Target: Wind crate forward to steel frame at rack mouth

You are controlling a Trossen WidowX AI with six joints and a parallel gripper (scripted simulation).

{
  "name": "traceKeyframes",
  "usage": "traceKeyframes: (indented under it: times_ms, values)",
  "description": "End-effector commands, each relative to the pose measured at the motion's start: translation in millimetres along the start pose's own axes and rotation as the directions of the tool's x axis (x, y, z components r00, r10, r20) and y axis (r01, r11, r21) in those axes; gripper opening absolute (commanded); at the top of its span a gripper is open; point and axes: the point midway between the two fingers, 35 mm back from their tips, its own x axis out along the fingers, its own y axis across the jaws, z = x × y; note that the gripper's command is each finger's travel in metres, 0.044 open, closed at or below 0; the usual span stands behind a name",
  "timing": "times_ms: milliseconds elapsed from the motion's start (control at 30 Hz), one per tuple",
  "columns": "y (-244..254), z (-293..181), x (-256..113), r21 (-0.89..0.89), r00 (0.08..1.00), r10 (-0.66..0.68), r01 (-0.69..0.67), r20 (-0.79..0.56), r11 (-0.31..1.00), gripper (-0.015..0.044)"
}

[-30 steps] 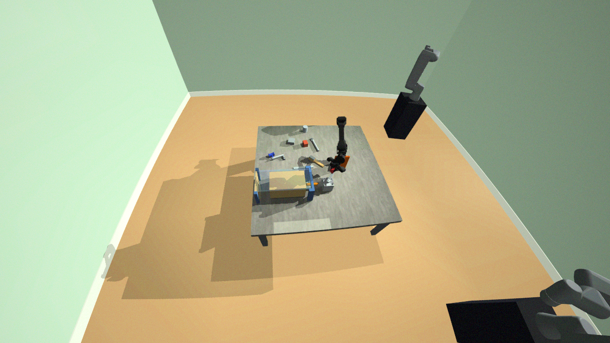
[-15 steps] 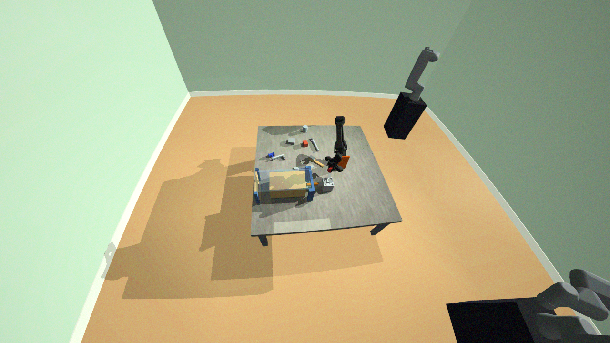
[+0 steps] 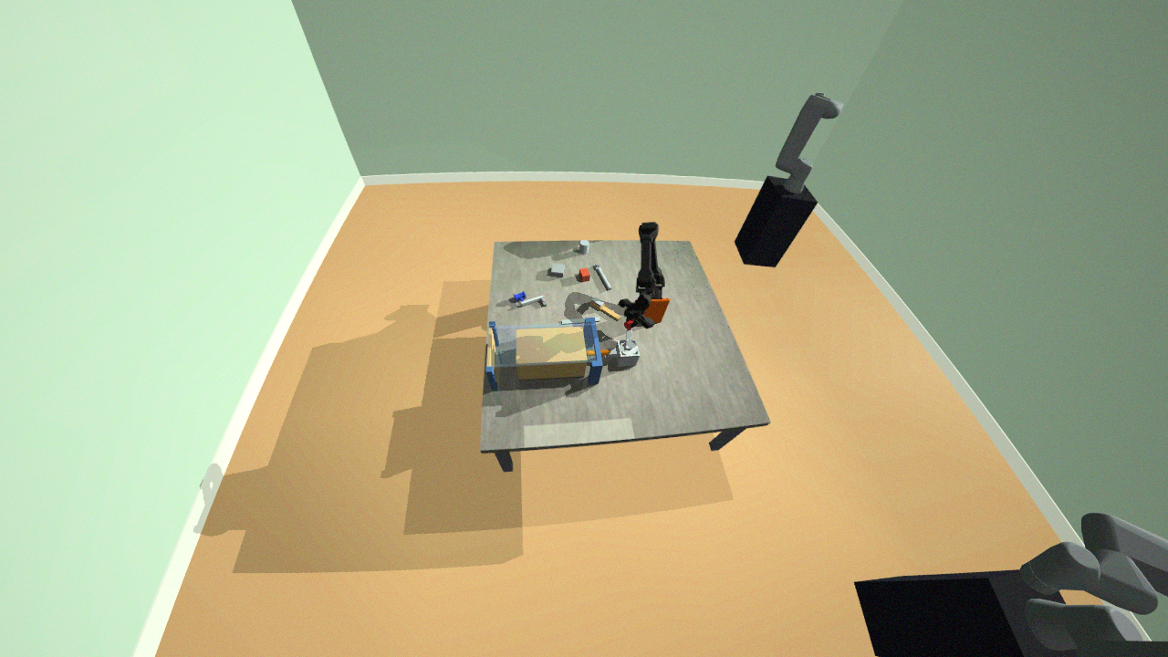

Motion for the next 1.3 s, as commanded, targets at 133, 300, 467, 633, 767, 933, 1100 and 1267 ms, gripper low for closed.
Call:
traceKeyframes:
  times_ms: [133,300,467,633,767,933,1100,1267]
  values:
    - [-11.5,11.4,5.5,0.02,1.0,-0.018,0.018,0.01,1.0,0.0]
    - [-14.8,15.7,7.4,0.02,1.0,-0.018,0.018,0.01,1.0,0.0]
    - [-17.6,19.9,9.3,0.02,1.0,-0.019,0.018,0.01,1.0,0.0]
    - [-20.4,24.5,11.3,0.02,1.0,-0.019,0.019,0.01,1.0,0.0]
    - [-22.3,28.2,13.0,0.021,1.0,-0.019,0.019,0.01,1.0,0.0]
    - [-24.4,32.6,15.0,0.021,1.0,-0.02,0.019,0.01,1.0,0.0]
    - [-26.3,37.6,17.2,0.021,1.0,-0.02,0.02,0.011,1.0,0.0]
    - [-27.9,42.2,19.2,0.021,1.0,-0.02,0.02,0.011,1.0,0.0]
